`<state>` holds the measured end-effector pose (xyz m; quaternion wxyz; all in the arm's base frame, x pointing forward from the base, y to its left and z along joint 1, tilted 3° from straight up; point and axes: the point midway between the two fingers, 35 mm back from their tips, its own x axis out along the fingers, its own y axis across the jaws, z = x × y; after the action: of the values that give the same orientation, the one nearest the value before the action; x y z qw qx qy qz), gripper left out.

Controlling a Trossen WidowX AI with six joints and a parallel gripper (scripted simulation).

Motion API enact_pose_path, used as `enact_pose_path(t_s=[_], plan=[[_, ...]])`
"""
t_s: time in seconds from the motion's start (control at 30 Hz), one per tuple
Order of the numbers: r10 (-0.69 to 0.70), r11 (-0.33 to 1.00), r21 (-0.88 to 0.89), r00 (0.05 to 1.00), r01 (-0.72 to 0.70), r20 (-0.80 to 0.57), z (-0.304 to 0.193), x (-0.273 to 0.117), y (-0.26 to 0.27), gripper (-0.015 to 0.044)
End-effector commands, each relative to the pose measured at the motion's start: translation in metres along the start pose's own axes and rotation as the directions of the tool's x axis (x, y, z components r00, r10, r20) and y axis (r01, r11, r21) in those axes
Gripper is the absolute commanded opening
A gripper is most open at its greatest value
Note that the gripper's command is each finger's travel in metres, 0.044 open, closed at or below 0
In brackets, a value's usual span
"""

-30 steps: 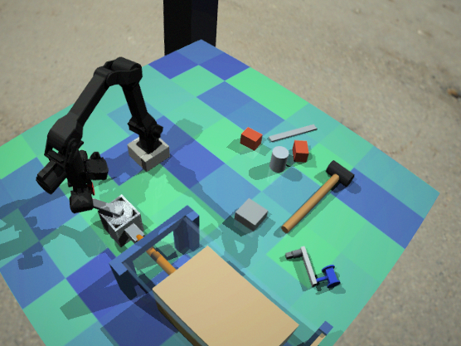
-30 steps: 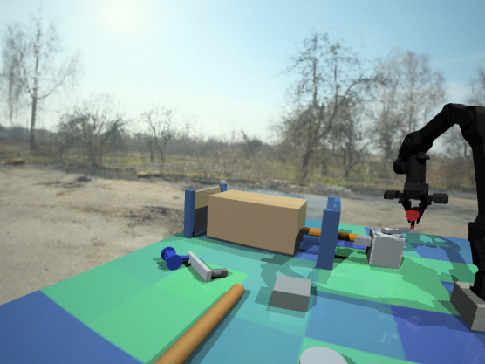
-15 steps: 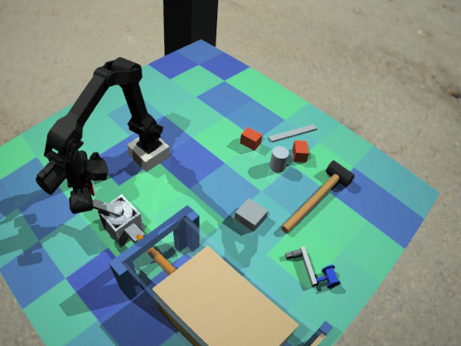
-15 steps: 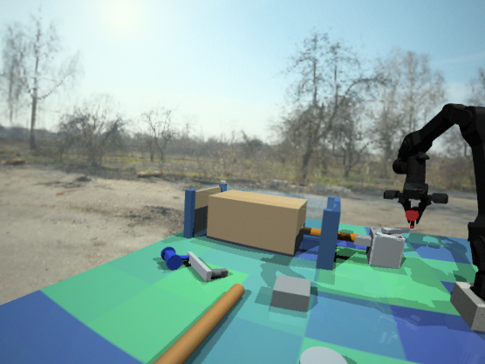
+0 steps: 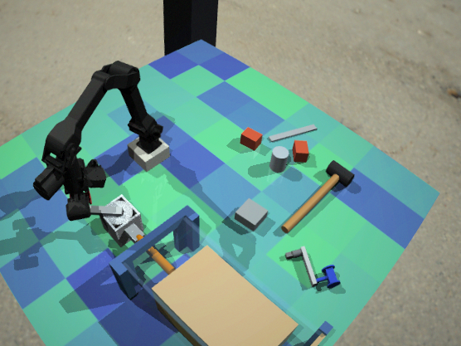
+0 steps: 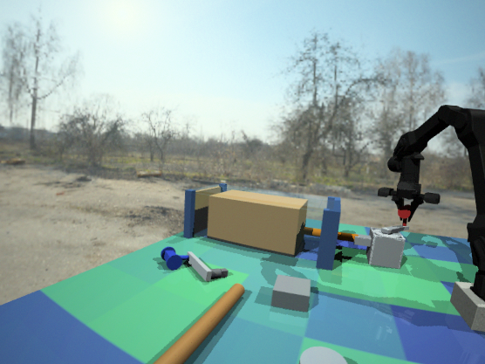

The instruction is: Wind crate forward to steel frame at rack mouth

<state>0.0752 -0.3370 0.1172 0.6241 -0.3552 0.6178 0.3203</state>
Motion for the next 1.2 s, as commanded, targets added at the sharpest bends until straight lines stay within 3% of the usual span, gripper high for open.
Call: enact_pose_path(t_s=[0.0, 1.17], plan=[[-0.025, 1.0, -0.01, 1.0, 0.025, 0.006, 0.0, 0.001, -0.017, 0.0], [-0.029, 1.0, -0.01, 1.0, 0.029, 0.006, 0.007, -0.001, -0.061, 0.0]])
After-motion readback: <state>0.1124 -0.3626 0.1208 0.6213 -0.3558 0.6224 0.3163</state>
